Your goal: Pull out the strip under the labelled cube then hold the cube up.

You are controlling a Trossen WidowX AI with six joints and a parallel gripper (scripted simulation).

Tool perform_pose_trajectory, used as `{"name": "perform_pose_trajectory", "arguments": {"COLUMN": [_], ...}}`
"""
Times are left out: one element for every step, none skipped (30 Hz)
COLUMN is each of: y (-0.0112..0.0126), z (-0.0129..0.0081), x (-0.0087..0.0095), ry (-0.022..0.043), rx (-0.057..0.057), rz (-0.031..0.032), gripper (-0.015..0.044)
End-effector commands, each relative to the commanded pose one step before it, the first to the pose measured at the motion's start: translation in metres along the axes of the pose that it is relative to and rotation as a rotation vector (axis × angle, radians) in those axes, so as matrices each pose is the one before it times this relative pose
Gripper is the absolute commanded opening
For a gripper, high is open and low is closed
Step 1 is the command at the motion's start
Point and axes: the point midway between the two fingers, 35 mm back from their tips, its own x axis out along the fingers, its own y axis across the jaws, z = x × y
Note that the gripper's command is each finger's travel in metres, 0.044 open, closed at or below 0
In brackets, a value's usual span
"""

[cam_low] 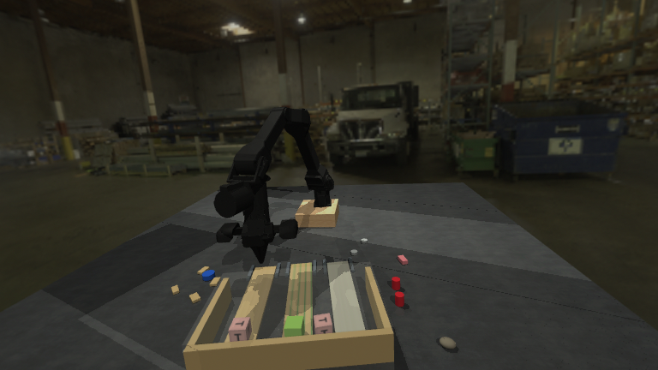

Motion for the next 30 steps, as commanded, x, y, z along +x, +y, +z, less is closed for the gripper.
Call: {"name": "perform_pose_trajectory", "arguments": {"y": [0.00127,-0.00004,-0.00005,-0.00005,-0.00006,-0.00005,-0.00007,-0.00006,-0.00008,-0.00008,-0.00011,-0.00010,-0.00010,-0.00008,-0.00005,-0.00002,0.00000,0.00000,0.00000,0.00000,0.00000,0.00000,0.00000,0.00000,0.00000,0.00000,0.00000,0.00000,0.00000,0.00000], "z": [-0.00222,-0.00019,-0.00019,-0.00020,-0.00020,-0.00021,-0.00021,-0.00022,-0.00021,-0.00022,-0.00022,-0.00023,-0.00023,-0.00019,-0.00012,-0.00004,0.00000,0.00000,0.00000,0.00000,0.00000,0.00000,0.00000,0.00000,0.00000,0.00000,0.00000,0.00000,0.00000,0.00000], "x": [0.00957,0.00163,0.00163,0.00163,0.00162,0.00162,0.00162,0.00162,0.00161,0.00161,0.00161,0.00161,0.00160,0.00130,0.00078,0.00026,0.00000,0.00000,0.00000,0.00000,0.00000,0.00000,0.00000,0.00000,0.00000,0.00000,0.00000,0.00000,0.00000,0.00000], "ry": [0.00758,0.00002,0.00002,0.00002,0.00002,0.00002,0.00002,0.00002,0.00002,0.00002,0.00002,0.00002,0.00002,0.00002,0.00001,0.00000,0.00000,0.00000,0.00000,0.00000,0.00000,0.00000,0.00000,0.00000,0.00000,0.00000,0.00000,0.00000,0.00000,0.00000], "rx": [-0.0065,0.0000,0.0000,0.0000,0.0000,0.0000,0.0000,0.0000,0.0000,0.0000,0.0000,0.0000,0.0000,0.0000,0.0000,0.0000,0.0000,0.0000,0.0000,0.0000,0.0000,0.0000,0.0000,0.0000,0.0000,0.0000,0.0000,0.0000,0.0000,0.0000], "rz": [0.00899,0.00000,0.00000,0.00000,0.00000,0.00000,0.00000,0.00000,-0.00001,0.00000,-0.00001,-0.00001,-0.00001,0.00000,0.00000,0.00000,0.00000,0.00000,0.00000,0.00000,0.00000,0.00000,0.00000,0.00000,0.00000,0.00000,0.00000,0.00000,0.00000,0.00000], "gripper": [0.0000,0.0000,0.0000,0.0000,0.0000,0.0000,0.0000,0.0000,0.0000,0.0000,0.0000,0.0000,0.0000,0.0000,0.0000,0.0000,0.0000,0.0000,0.0000,0.0000,0.0000,0.0000,0.0000,0.0000,0.0000,0.0000,0.0000,0.0000,0.0000,0.0000]}}
